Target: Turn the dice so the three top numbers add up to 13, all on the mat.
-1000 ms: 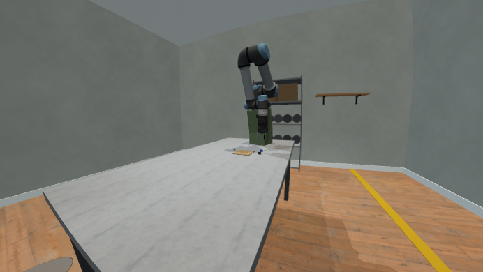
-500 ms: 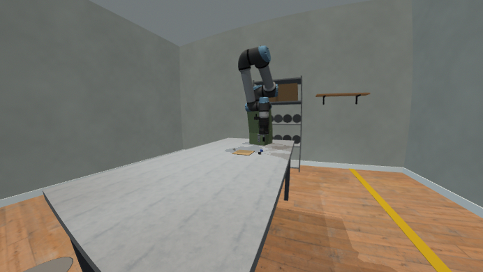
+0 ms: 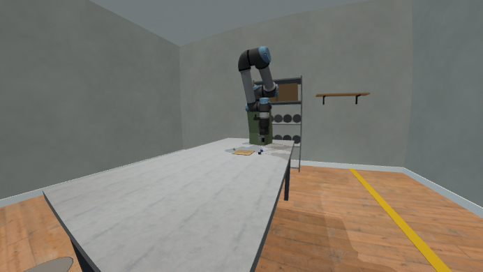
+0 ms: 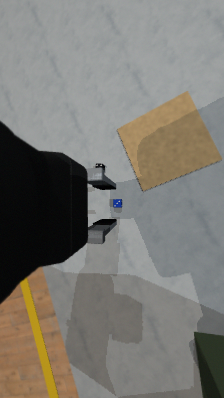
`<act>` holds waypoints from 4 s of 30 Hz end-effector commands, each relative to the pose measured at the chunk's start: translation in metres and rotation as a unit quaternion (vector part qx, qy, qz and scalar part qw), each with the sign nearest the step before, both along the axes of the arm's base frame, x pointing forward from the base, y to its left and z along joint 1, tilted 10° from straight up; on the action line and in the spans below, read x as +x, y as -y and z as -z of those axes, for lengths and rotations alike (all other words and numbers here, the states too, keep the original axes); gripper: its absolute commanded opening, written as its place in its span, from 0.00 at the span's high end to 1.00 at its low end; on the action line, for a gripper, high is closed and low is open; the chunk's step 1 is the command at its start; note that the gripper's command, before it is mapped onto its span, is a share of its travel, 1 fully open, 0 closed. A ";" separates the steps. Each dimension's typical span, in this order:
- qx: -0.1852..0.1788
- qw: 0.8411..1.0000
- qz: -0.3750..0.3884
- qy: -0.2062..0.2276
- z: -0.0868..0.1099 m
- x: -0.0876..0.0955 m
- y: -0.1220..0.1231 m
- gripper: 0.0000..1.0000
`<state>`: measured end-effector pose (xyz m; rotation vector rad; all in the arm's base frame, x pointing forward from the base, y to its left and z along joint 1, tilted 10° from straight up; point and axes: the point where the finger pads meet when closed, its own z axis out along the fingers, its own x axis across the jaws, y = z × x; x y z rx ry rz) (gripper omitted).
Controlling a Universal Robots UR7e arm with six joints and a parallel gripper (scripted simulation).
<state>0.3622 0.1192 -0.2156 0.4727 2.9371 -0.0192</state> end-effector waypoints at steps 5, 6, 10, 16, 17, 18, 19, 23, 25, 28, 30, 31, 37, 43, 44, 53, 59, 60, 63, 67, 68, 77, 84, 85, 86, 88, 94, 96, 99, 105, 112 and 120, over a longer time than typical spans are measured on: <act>0.000 1.000 -0.001 0.001 0.000 0.000 0.000 0.36; 0.000 1.000 -0.001 0.001 0.000 0.000 0.000 0.36; 0.000 1.000 -0.001 0.001 0.000 0.000 0.000 0.36; 0.000 1.000 -0.001 0.001 0.000 0.000 0.000 0.36; 0.000 1.000 -0.001 0.001 0.000 0.000 0.000 0.36; 0.000 1.000 -0.001 0.001 0.000 0.000 0.000 0.36; 0.000 1.000 -0.001 0.001 0.000 0.000 0.000 0.36; 0.000 1.000 -0.001 0.001 0.000 0.000 0.000 0.36; 0.000 1.000 -0.001 0.001 0.000 0.000 0.000 0.36; 0.000 1.000 -0.001 0.001 0.000 0.000 0.000 0.36; 0.000 1.000 -0.001 0.001 0.000 0.000 0.000 0.36; 0.000 1.000 -0.001 0.001 0.000 0.000 0.000 0.36; 0.000 1.000 -0.001 0.001 0.000 0.000 0.000 0.36; 0.000 1.000 -0.001 0.001 0.002 0.001 0.000 0.36; 0.000 1.000 -0.001 0.001 0.002 0.001 0.000 0.36; 0.000 1.000 -0.001 0.001 0.009 0.002 0.000 0.36; 0.000 1.000 -0.001 0.001 0.017 0.003 0.001 0.36; 0.000 1.000 -0.001 0.001 0.018 0.003 0.001 0.36; 0.000 1.000 -0.001 0.001 0.021 0.004 0.001 0.36; 0.000 1.000 -0.001 0.001 0.026 0.005 0.001 0.36; 0.000 1.000 -0.001 0.001 0.028 0.005 0.002 0.36; 0.000 1.000 -0.001 0.001 0.041 0.007 0.002 0.36; 0.000 1.000 -0.001 0.001 0.046 0.008 0.003 0.36; 0.000 1.000 -0.001 0.001 0.047 0.008 0.003 0.36; 0.000 1.000 -0.001 0.001 0.048 0.008 0.003 0.36; 0.000 1.000 -0.001 0.001 0.049 0.008 0.003 0.36; 0.000 1.000 -0.001 0.001 0.051 0.009 0.003 0.36; 0.000 1.000 -0.001 0.001 0.051 0.009 0.003 0.36; 0.000 1.000 -0.001 0.001 0.051 0.009 0.003 0.36; 0.000 1.000 -0.001 0.001 0.051 0.009 0.003 0.36; 0.000 1.000 -0.001 0.001 0.051 0.009 0.003 0.36; 0.000 1.000 -0.001 0.001 0.051 0.009 0.003 0.36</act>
